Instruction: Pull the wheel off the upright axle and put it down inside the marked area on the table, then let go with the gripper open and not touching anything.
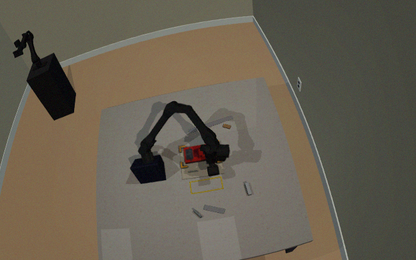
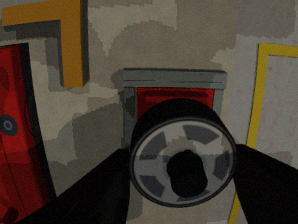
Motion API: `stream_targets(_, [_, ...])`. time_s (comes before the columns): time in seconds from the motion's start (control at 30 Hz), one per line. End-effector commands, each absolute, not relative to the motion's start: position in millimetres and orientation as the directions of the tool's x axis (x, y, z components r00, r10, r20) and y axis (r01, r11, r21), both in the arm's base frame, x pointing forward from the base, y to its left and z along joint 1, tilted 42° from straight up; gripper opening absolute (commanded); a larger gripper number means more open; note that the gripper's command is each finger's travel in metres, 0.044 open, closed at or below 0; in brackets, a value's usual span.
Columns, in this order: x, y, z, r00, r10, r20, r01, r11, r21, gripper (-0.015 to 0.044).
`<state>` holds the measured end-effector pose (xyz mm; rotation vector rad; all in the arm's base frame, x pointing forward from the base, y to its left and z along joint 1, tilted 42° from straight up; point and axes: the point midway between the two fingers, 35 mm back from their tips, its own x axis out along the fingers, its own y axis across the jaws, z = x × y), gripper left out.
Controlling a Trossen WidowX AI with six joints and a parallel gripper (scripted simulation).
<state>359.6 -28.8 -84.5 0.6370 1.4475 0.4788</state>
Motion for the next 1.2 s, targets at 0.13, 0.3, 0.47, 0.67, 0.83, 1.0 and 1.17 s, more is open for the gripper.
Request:
stream_targets(0.13, [357.7, -38.5, -76.1, 0.089, 0.653, -0.752, 0.092, 0.746, 0.659, 0.0000])
stream_targets(0.3, [357.6, -39.6, -74.9, 0.089, 0.653, -0.752, 0.092, 0.746, 0.659, 0.0000])
stream_targets(0.47, [357.5, -40.7, -73.7, 0.090, 0.653, -0.752, 0.092, 0.746, 0.659, 0.0000])
stream_targets(0.67, [357.3, -42.0, -72.2, 0.090, 0.653, -0.752, 0.092, 0.746, 0.659, 0.0000])
stream_targets(0.83, [357.1, -43.1, -70.9, 0.091, 0.653, -0.752, 0.093, 0.746, 0.659, 0.0000])
stream_targets(1.0, [356.9, -44.3, -69.7, 0.091, 0.653, -0.752, 0.093, 0.746, 0.659, 0.0000])
stream_targets(1.17, [356.8, -45.4, -68.5, 0.092, 0.653, -0.752, 0.093, 0.746, 0.659, 0.0000])
